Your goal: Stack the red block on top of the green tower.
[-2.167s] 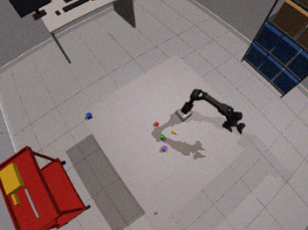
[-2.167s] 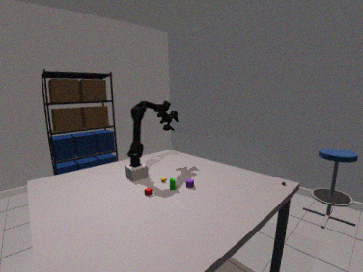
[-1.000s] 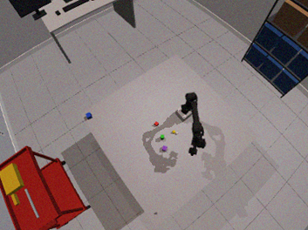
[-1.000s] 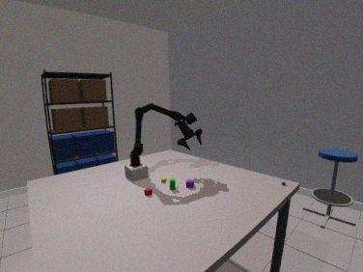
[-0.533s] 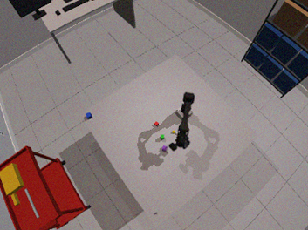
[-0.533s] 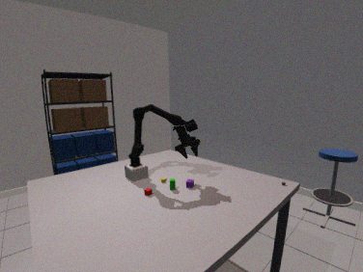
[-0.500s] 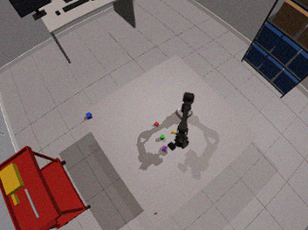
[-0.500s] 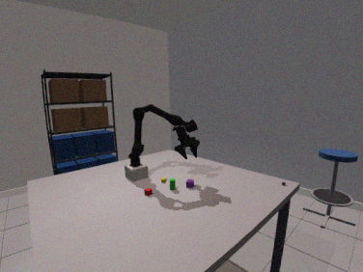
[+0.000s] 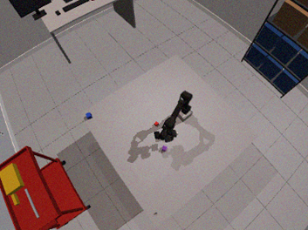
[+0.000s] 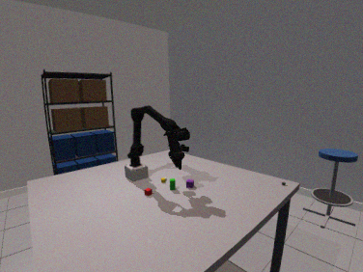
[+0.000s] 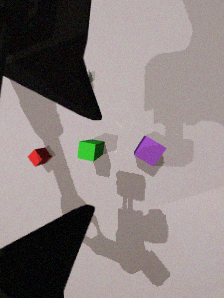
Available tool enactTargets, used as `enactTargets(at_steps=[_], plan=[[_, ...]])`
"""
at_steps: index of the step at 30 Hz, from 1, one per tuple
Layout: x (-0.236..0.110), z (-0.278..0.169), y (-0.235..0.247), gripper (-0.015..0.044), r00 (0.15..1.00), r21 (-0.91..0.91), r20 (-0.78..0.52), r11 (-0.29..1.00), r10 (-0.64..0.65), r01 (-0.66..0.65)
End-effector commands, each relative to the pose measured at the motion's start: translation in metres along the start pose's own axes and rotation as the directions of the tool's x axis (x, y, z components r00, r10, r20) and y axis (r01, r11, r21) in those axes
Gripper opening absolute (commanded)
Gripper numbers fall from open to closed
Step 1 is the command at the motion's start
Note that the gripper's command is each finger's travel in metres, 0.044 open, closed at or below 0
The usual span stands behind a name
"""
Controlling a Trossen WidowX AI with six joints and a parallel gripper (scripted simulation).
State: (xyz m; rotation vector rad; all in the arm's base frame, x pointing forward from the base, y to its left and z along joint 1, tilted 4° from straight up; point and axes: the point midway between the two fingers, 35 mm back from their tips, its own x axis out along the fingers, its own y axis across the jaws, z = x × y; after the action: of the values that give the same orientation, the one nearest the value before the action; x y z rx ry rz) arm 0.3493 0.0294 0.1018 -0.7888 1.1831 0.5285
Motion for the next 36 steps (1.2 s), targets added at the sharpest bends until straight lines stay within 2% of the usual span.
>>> enactTargets(at_steps=[1, 11, 21, 28, 36], plan=[[0.006, -0.028, -0.012, 0.044, 0.999, 0.13, -0.036, 0.991, 0.025, -0.02], [0.014, -0.105, -0.036, 0.044, 0.99, 0.464, -0.111, 0.885, 0.091, -0.029], [0.015, -0.181, -0.038, 0.044, 0.975, 0.742, -0.145, 0.671, 0.171, -0.008], [0.016, -0.186, -0.036, 0.044, 0.973, 0.757, -0.145, 0.653, 0.177, -0.006], [0.058, -0.193, -0.027, 0.044, 0.973, 0.757, -0.146, 0.653, 0.177, -0.006]])
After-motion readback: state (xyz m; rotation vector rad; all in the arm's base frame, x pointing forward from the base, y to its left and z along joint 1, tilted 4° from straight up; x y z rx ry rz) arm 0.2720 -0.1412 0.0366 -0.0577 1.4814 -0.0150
